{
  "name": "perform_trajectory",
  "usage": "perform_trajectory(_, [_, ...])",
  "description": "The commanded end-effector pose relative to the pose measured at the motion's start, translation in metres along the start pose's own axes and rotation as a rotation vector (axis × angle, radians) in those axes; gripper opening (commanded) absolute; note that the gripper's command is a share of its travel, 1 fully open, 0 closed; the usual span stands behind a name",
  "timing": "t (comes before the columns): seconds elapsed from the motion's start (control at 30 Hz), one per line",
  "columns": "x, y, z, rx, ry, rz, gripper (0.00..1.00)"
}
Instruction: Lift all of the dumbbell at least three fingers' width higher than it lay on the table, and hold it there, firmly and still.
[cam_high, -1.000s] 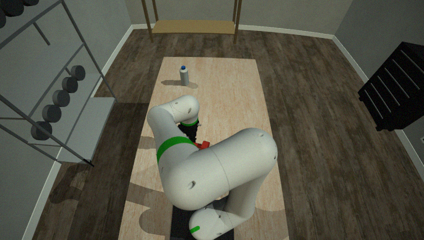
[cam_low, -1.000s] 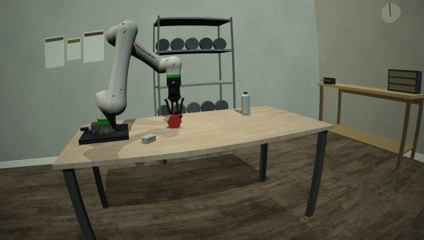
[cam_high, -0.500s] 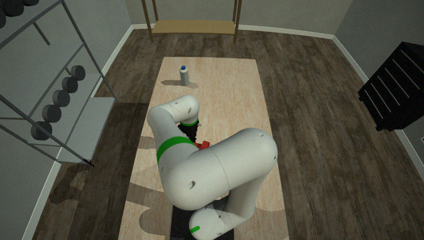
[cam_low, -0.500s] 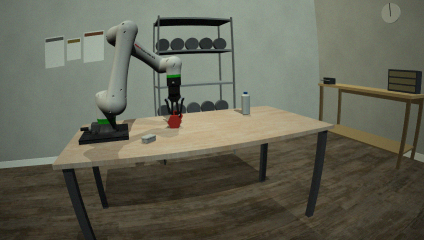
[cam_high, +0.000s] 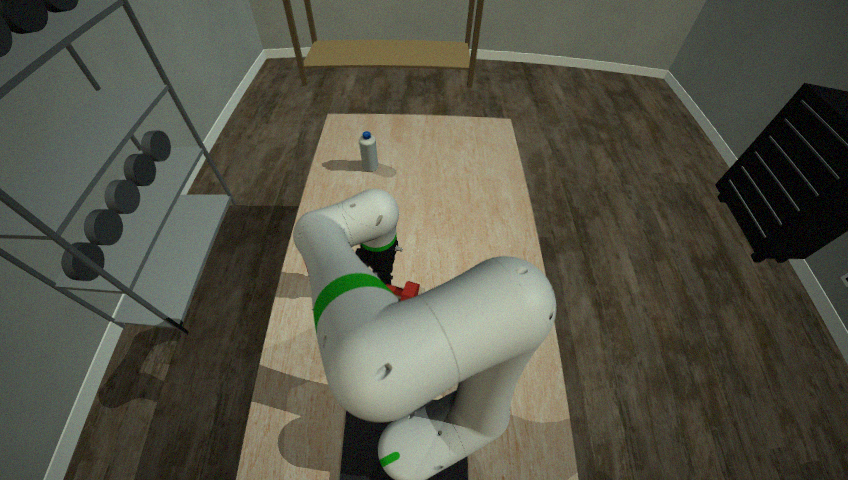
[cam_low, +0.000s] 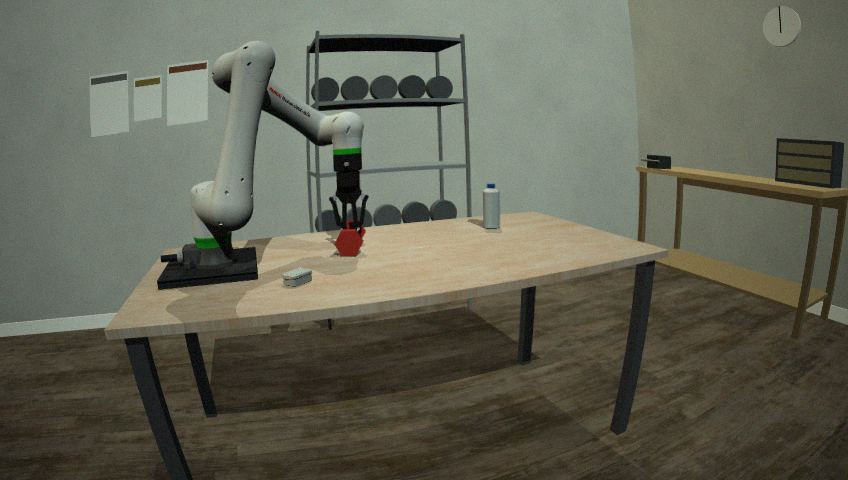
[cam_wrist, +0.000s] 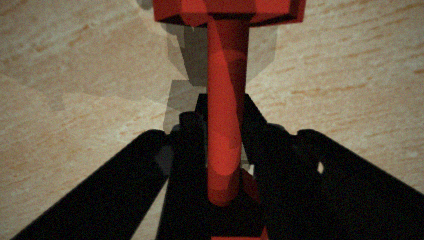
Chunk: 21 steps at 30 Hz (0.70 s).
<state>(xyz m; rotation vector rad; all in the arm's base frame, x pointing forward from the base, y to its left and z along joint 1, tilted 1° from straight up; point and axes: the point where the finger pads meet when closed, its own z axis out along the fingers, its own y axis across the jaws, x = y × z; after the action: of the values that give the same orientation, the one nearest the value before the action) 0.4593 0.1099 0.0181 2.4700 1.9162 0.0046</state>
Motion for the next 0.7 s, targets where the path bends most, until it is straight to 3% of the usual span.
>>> perform_trajectory(0.0, [0.000, 0.001, -0.002, -0.002, 0.001, 0.000, 0.10])
perform_trajectory(0.67, [0.000, -0.001, -0.035, -0.002, 0.001, 0.000, 0.10])
